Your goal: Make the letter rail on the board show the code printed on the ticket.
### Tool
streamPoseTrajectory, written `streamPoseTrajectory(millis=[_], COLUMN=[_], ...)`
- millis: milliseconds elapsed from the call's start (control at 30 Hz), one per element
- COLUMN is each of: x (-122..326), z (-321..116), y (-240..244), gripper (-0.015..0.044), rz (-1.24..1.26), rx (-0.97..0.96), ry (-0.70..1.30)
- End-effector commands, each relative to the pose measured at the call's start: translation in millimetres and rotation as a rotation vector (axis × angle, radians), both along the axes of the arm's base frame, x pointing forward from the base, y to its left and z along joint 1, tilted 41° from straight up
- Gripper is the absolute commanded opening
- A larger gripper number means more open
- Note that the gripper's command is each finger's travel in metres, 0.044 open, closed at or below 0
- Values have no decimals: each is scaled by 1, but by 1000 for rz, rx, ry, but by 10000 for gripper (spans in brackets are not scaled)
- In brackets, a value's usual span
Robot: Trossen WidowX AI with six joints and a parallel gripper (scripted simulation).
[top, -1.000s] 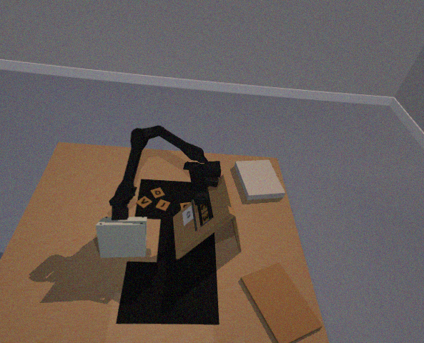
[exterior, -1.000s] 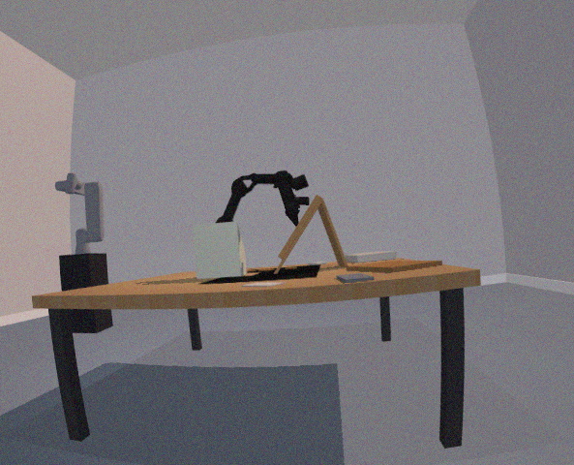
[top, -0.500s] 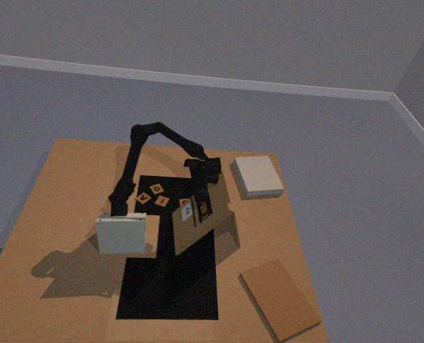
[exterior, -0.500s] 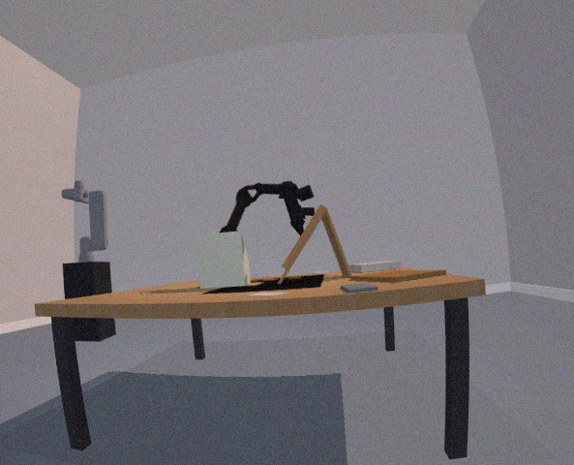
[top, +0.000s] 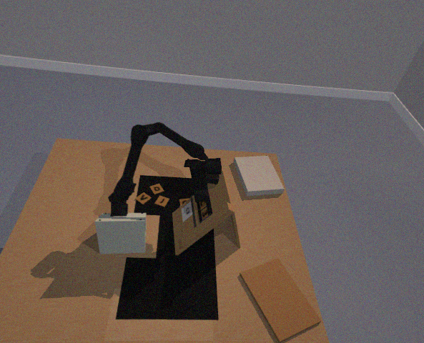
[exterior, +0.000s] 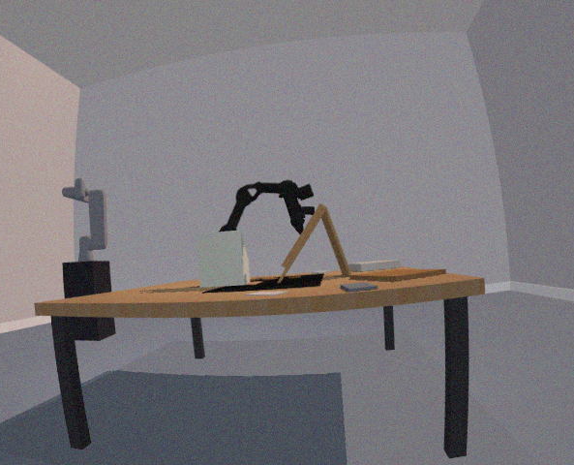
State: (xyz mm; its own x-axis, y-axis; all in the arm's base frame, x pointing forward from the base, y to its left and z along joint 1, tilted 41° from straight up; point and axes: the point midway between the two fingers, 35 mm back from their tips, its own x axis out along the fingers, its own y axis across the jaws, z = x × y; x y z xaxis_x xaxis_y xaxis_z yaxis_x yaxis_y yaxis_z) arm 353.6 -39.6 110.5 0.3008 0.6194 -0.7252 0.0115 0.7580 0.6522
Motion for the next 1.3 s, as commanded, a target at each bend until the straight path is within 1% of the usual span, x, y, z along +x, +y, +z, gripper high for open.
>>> streamPoseTrajectory(millis=[0,1267], x=[-1,0], z=[-1,-10], y=[-1,-10], gripper=[0,0], rz=[4,4], rx=[-4,-5], ry=[2,2])
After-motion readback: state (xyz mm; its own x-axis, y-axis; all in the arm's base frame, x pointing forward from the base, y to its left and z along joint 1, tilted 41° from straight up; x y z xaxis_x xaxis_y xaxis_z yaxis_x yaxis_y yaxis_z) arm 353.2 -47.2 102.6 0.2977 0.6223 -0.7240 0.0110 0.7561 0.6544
